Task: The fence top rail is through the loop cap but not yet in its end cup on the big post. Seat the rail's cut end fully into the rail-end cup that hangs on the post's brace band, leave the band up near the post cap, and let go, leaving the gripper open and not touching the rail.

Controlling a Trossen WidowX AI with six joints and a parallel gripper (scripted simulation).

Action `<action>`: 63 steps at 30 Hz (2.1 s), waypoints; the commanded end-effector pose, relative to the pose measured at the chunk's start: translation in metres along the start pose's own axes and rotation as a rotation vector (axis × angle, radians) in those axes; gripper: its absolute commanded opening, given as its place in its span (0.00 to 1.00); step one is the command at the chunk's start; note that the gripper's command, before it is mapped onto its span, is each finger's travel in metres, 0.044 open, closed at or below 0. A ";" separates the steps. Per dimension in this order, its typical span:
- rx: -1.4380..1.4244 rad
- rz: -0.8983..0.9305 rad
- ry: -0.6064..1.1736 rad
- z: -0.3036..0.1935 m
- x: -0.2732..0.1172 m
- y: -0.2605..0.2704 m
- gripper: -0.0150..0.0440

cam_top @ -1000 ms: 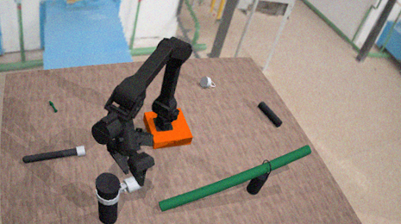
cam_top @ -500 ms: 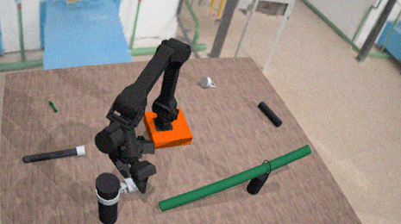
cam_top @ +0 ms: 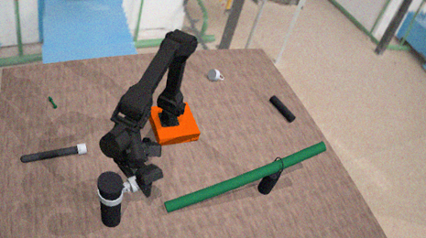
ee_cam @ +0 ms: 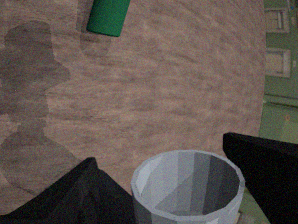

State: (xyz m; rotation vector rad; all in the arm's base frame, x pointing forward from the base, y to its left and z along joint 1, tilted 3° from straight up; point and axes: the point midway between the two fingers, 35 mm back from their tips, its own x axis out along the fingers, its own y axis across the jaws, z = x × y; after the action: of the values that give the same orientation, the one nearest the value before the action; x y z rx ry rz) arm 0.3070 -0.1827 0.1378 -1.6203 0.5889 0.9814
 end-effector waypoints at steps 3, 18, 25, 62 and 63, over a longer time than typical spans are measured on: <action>0.004 0.004 0.002 0.000 0.001 0.001 0.60; 0.060 0.003 0.035 0.000 0.004 -0.005 0.25; 0.101 0.002 0.058 -0.001 0.006 -0.008 0.25; 0.231 0.002 0.132 -0.003 0.013 -0.020 0.25; 0.229 0.002 0.131 -0.003 0.013 -0.020 0.25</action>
State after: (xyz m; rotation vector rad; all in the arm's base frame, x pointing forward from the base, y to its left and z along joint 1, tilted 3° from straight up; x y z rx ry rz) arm 0.3313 -0.1781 0.1383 -1.4733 0.7699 0.7737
